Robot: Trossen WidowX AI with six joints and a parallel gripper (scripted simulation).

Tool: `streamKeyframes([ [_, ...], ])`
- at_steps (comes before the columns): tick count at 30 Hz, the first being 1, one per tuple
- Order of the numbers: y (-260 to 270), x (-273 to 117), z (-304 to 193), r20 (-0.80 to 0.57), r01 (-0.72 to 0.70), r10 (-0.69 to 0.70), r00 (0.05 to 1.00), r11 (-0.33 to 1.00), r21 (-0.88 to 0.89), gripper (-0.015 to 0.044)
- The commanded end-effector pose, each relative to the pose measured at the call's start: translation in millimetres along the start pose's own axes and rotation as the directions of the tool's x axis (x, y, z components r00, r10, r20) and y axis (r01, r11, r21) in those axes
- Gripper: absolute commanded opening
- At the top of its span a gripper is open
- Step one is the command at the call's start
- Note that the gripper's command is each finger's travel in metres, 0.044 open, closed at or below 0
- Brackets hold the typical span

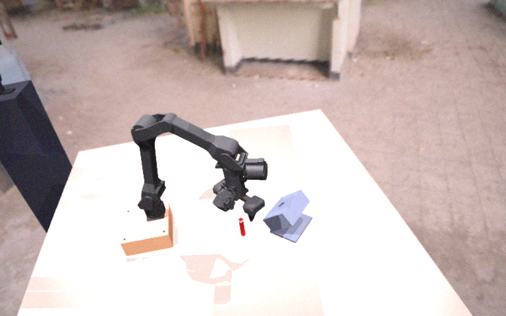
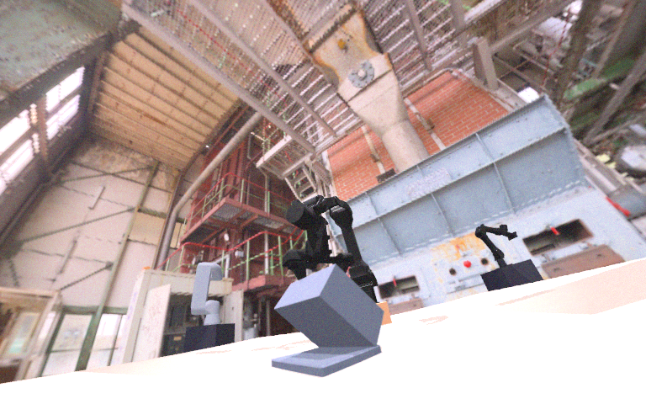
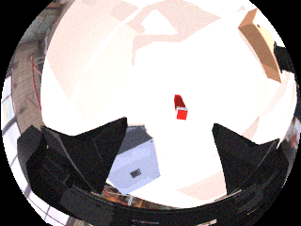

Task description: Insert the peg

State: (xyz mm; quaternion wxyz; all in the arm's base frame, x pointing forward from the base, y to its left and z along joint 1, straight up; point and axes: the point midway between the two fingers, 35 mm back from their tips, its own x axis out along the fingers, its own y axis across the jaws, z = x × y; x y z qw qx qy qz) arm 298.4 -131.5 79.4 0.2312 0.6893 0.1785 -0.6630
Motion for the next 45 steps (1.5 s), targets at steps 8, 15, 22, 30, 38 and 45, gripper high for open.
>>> streamKeyframes([
  [8,-11.5,8.8,-2.9,0.008,0.060,-0.061,0.998,0.998,0.032,0.0440],
  [15,-11.4,19.4,-3.3,0.008,0.060,-0.061,0.998,0.998,0.032,0.0440],
  [22,-11.6,30.9,-3.5,0.008,0.060,-0.061,0.998,0.998,0.032,0.0440],
  [30,-12.2,44.0,-3.3,0.008,0.060,-0.061,0.998,0.998,0.032,0.0440],
  [38,-13.4,56.9,-2.8,0.008,0.060,-0.061,0.998,0.998,0.032,0.0440],
  [45,-14.9,68.0,-2.1,0.008,0.061,-0.061,0.998,0.998,0.032,0.0440],
])
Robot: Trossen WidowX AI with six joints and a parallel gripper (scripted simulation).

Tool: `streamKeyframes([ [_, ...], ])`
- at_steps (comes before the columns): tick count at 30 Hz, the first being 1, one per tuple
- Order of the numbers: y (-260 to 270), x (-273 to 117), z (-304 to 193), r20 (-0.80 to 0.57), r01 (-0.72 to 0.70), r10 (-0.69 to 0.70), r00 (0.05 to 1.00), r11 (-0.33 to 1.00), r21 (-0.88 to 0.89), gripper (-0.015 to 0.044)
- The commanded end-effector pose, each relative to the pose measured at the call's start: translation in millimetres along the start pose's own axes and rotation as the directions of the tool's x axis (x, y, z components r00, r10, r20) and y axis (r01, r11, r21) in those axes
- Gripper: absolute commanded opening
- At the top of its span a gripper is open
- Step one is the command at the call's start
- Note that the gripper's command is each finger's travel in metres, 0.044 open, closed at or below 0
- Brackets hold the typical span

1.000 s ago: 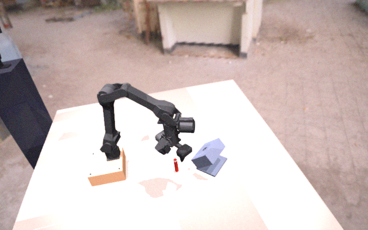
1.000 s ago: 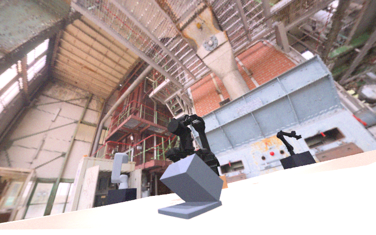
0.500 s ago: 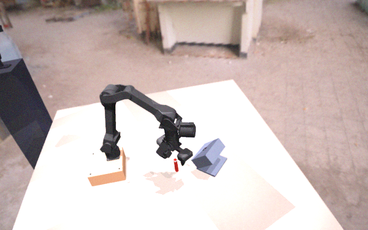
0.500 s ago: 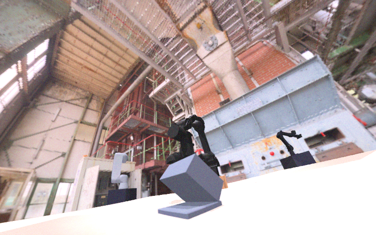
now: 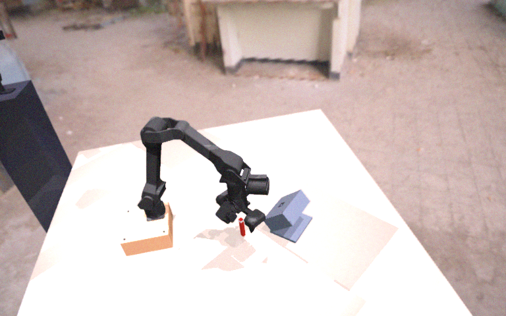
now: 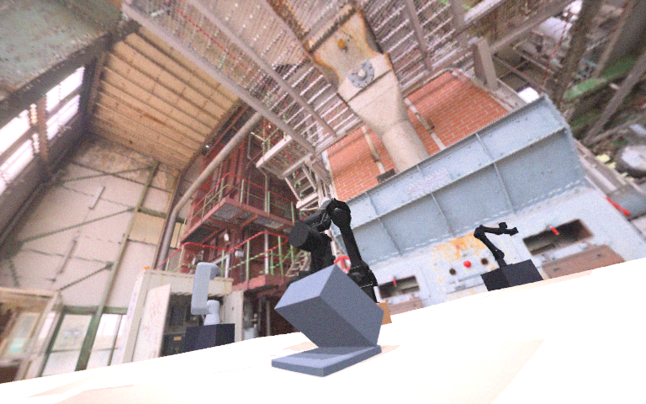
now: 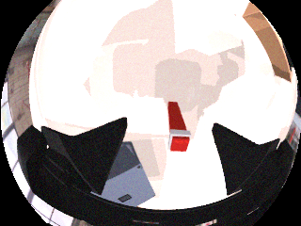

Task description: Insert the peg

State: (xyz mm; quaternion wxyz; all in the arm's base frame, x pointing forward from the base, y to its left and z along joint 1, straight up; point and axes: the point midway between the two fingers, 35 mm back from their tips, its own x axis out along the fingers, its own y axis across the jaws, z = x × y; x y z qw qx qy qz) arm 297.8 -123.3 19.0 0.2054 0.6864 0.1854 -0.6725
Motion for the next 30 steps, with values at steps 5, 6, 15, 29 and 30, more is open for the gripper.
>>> streamKeyframes([
  [5,-2.6,10.7,1.4,0.004,0.011,-0.011,1.000,1.000,0.003,0.0440],
  [6,-2.6,10.7,1.4,0.004,0.011,-0.011,1.000,1.000,0.003,0.0440],
  [15,-1.2,7.3,0.9,0.003,0.004,-0.004,1.000,1.000,0.000,0.0230],
  [29,-1.2,7.3,0.9,0.003,0.004,-0.004,1.000,1.000,0.000,0.0000],
  [30,-1.1,6.5,0.8,0.003,0.004,-0.004,1.000,1.000,0.000,0.0000],
])
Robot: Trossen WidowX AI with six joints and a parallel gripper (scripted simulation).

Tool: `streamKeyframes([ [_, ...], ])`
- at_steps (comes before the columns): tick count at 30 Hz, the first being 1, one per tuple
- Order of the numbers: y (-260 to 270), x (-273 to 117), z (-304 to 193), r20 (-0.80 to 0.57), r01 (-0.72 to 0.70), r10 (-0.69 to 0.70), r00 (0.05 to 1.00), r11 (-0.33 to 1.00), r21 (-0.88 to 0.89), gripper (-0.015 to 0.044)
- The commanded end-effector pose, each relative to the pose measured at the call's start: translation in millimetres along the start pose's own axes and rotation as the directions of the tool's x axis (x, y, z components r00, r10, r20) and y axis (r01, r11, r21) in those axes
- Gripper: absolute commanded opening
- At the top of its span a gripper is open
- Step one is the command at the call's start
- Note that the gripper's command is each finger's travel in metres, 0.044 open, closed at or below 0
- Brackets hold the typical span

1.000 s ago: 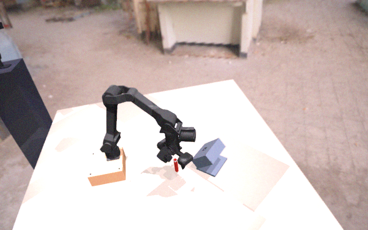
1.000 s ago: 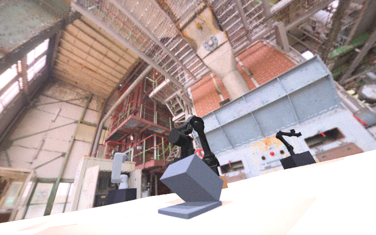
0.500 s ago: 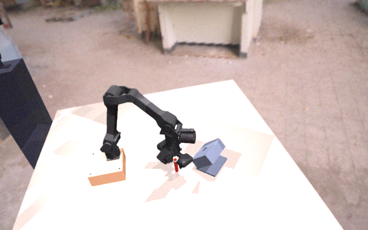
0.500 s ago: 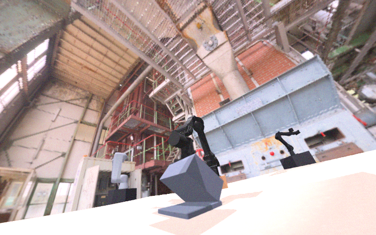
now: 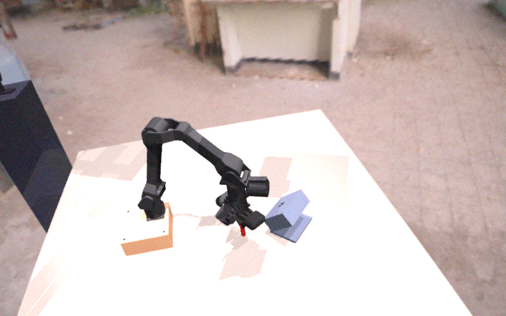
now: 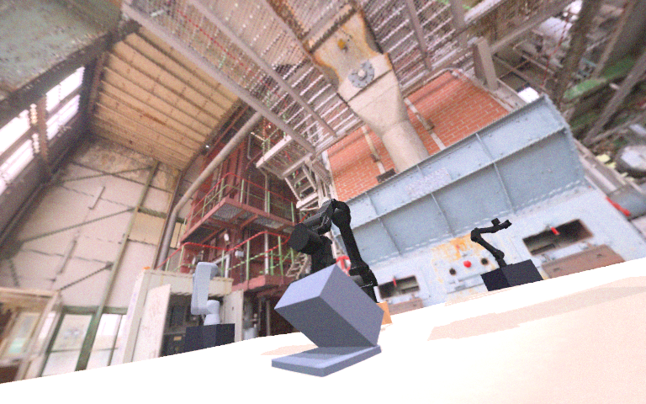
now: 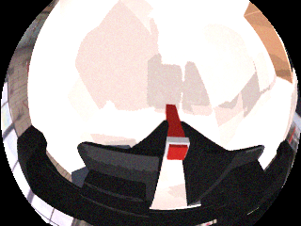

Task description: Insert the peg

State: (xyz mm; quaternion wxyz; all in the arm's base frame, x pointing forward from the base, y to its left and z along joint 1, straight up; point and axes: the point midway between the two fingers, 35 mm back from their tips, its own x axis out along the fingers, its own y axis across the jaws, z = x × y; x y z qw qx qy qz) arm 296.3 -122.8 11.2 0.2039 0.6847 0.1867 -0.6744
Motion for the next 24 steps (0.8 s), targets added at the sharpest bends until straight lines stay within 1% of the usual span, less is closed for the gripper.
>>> streamKeyframes([
  [1,0.6,-2.8,-0.4,-0.001,-0.001,0.001,1.000,1.000,0.000,0.0000],
  [5,1.8,-16.5,-1.2,-0.001,0.000,0.000,1.000,1.000,0.001,0.0000],
  [17,-0.7,-76.9,1.4,0.000,0.006,-0.006,1.000,1.000,0.003,0.0000],
  [24,-1.6,-80.1,1.7,0.002,0.000,0.000,1.000,1.000,-0.001,0.0000],
])
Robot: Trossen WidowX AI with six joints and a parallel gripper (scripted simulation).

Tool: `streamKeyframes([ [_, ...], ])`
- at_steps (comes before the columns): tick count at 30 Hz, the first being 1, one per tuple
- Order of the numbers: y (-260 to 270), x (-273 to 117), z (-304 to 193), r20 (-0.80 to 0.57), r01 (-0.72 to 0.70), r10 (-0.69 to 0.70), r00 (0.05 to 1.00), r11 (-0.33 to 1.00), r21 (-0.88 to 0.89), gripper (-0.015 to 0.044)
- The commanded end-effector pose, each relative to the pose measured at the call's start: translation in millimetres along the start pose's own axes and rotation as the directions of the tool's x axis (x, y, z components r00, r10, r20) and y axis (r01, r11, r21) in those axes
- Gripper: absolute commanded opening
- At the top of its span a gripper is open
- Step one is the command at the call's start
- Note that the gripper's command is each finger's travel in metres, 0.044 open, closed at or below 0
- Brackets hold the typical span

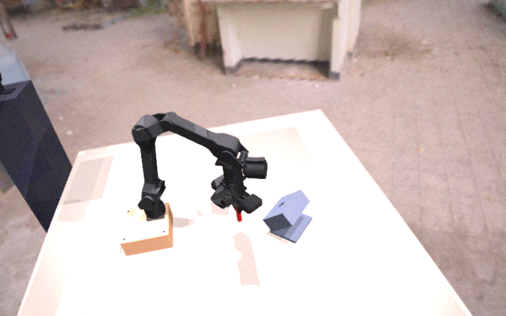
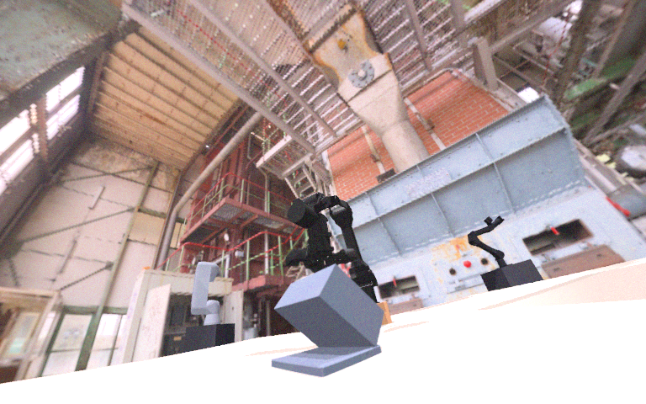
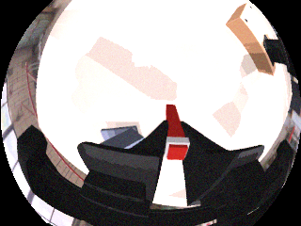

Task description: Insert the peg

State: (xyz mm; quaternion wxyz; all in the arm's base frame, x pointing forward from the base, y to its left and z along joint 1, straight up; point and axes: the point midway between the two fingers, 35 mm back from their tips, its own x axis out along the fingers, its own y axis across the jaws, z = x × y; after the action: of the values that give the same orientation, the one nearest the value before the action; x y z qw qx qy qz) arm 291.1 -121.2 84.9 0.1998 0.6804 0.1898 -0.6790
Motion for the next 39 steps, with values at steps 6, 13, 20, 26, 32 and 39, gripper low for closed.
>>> streamKeyframes([
  [6,0.1,-7.0,-6.4,0.000,-0.048,0.048,0.999,0.999,-0.019,0.0000],
  [13,-0.5,-8.2,-13.4,0.007,-0.093,0.094,0.996,0.995,-0.040,0.0000],
  [20,-1.3,-9.8,-20.5,0.010,-0.139,0.139,0.990,0.988,-0.061,0.0000],
  [26,-2.2,-11.5,-26.7,0.011,-0.177,0.179,0.984,0.981,-0.077,0.0000],
  [32,-3.3,-13.4,-33.0,0.010,-0.216,0.217,0.976,0.972,-0.093,0.0000],
  [39,-4.9,-15.9,-40.5,0.005,-0.260,0.262,0.965,0.959,-0.110,0.0000],
])
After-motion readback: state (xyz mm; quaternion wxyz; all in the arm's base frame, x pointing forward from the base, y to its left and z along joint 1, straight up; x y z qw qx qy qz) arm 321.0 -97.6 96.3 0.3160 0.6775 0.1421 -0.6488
